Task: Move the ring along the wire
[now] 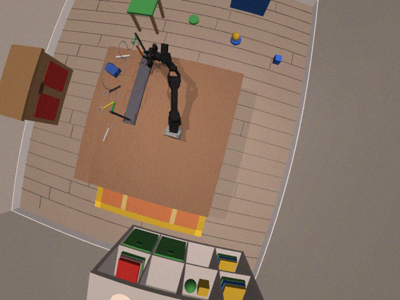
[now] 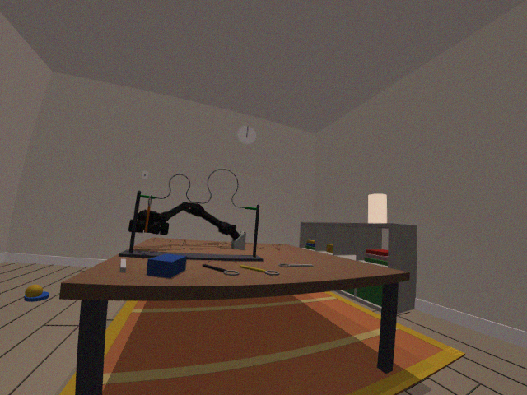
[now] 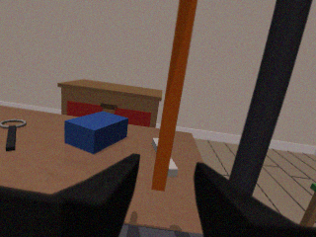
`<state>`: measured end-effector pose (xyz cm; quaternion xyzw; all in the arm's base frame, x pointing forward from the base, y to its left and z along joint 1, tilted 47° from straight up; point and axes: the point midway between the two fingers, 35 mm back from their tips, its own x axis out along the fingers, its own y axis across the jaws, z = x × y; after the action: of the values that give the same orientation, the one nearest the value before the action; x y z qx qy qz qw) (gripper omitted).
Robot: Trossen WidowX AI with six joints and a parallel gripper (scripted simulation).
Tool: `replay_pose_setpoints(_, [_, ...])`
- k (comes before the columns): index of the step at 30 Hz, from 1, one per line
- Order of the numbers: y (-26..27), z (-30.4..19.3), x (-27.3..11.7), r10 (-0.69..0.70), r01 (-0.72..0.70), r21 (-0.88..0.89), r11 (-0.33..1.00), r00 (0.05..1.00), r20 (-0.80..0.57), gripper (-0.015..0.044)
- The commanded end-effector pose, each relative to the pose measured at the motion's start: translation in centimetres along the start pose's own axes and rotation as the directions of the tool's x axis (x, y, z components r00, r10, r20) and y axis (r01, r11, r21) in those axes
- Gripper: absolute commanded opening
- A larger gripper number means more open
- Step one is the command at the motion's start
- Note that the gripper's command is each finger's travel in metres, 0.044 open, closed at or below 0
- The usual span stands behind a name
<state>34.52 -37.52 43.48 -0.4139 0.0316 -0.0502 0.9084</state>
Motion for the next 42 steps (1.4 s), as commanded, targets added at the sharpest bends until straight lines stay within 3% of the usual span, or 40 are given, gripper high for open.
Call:
replay_pose_setpoints(1, [-0.1, -0.1, 0.8, -0.002, 0.002, 0.005, 1.0, 1.0, -0.003, 0.016])
replay_pose_setpoints(25, [0.1, 0.0, 4.6, -0.004, 0.004, 0.006, 1.0, 1.0, -0.001, 0.016])
replay_pose_setpoints(42, [0.1, 0.0, 4.7, -0.004, 0.004, 0.006, 1.0, 1.0, -0.001, 0.016])
